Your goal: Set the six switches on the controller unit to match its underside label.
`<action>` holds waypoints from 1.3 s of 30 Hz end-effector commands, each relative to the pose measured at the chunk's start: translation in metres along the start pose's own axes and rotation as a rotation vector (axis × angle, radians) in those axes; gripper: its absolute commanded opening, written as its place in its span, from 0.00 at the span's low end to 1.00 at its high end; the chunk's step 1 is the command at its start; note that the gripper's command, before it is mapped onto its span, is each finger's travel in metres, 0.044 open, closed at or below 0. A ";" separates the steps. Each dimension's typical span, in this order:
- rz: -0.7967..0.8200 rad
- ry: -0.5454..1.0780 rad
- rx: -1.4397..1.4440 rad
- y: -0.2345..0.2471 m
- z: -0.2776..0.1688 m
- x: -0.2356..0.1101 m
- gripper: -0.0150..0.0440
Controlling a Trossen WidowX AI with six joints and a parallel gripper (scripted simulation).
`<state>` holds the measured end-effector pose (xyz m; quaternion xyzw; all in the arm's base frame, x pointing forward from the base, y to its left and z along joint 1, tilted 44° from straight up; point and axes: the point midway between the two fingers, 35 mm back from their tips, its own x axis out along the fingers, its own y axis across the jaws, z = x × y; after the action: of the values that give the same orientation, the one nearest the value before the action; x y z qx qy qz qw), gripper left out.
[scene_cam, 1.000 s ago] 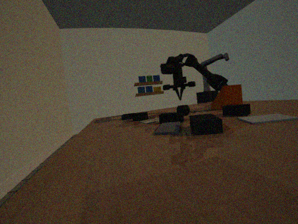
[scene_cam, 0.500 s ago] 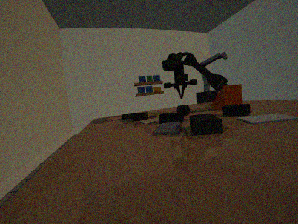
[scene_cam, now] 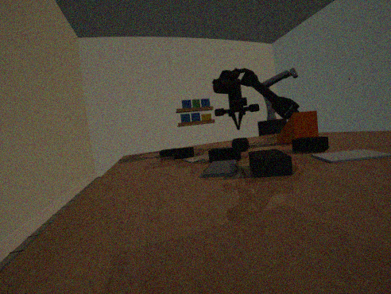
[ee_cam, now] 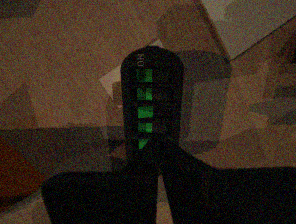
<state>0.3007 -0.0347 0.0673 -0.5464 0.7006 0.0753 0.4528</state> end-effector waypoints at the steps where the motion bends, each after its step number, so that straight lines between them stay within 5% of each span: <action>1: 0.005 0.000 0.001 0.001 0.000 0.000 0.25; 13: 0.010 0.000 0.002 0.000 0.001 0.001 0.25; 22: 0.207 0.001 0.005 -0.050 -0.001 0.030 0.25; 39: 0.210 0.001 0.004 -0.051 -0.001 0.047 0.25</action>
<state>0.3443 -0.0834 0.0622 -0.4696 0.7517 0.1161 0.4484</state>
